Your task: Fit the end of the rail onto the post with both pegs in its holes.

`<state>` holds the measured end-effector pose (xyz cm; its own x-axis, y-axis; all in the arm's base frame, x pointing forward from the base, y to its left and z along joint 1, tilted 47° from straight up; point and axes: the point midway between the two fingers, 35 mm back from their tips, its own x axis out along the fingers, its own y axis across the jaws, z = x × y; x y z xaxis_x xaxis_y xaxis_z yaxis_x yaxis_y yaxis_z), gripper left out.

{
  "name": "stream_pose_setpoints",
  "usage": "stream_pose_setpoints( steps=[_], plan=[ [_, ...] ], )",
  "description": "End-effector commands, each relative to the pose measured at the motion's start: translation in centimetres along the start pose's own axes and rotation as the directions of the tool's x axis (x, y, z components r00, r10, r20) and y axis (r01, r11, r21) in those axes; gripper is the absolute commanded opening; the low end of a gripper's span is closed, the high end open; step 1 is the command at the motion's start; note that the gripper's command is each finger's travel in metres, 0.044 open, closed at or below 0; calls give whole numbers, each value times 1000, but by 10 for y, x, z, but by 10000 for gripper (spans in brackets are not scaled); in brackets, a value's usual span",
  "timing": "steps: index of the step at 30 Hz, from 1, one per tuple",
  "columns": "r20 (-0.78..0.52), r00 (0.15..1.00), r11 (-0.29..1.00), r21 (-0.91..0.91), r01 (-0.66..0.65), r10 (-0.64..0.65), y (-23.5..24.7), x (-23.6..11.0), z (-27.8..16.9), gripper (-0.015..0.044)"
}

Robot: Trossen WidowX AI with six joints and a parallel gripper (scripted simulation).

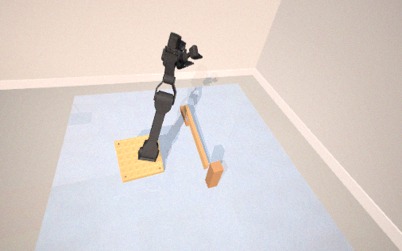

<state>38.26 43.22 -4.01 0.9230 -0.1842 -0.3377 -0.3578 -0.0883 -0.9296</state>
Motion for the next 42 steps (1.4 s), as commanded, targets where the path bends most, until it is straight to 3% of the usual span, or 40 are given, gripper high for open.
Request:
stream_pose_setpoints(
  steps=[1, 9, 16, 23, 30, 33, 42],
  plan=[
    [-5, 1000, 1000, -5, -4, 4, -1, 2, -2, 426],
    [-193, 965, 965, -158, -208, 176, -22, 57, -110, 440],
    [-377, 850, 856, -221, -468, 368, -24, 74, -232, 440],
    [-525, 652, 675, -185, -715, 547, -15, 51, -350, 440],
    [-612, 375, 425, -69, -903, 697, 1, -10, -455, 440],
    [-619, 317, 373, -42, -927, 719, 1, -23, -474, 440],
    [-618, 317, 373, -42, -927, 719, 1, -22, -475, 440]
  ],
)
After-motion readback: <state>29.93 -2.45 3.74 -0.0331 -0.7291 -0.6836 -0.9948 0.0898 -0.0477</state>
